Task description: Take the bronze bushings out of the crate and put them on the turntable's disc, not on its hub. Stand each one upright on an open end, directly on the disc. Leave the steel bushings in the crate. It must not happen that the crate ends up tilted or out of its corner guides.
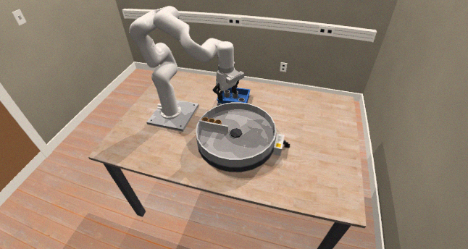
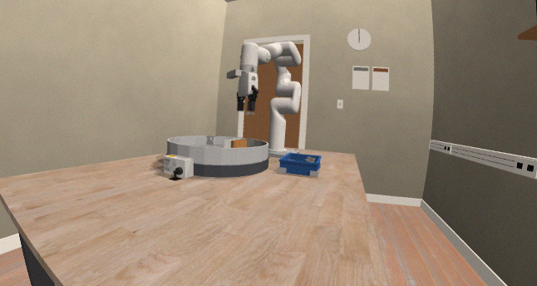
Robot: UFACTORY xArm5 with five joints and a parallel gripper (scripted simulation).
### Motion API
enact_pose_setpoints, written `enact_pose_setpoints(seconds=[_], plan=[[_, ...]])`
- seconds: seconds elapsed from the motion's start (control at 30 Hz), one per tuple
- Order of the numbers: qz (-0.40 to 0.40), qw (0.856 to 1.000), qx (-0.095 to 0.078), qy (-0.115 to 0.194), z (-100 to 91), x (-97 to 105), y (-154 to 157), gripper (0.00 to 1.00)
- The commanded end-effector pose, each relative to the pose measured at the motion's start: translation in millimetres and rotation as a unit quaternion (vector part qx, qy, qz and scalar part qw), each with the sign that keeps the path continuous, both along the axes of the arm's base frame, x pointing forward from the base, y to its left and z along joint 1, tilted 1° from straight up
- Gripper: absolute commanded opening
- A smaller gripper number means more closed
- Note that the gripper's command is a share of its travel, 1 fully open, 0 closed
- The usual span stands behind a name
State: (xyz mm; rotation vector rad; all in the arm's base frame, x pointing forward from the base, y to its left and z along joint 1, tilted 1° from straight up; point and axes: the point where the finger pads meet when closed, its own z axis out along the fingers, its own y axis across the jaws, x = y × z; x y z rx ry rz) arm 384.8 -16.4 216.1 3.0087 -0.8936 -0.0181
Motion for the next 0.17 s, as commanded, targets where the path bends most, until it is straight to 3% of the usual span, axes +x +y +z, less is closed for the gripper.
enact_pose_setpoints(seconds=[0.0,0.13], plan=[[0.0,1.0,0.0,-0.002,1.2,0.8,0.0,1.0],[0.0,1.0,0.0,-0.002,1.2,0.8,0.0,1.0]])
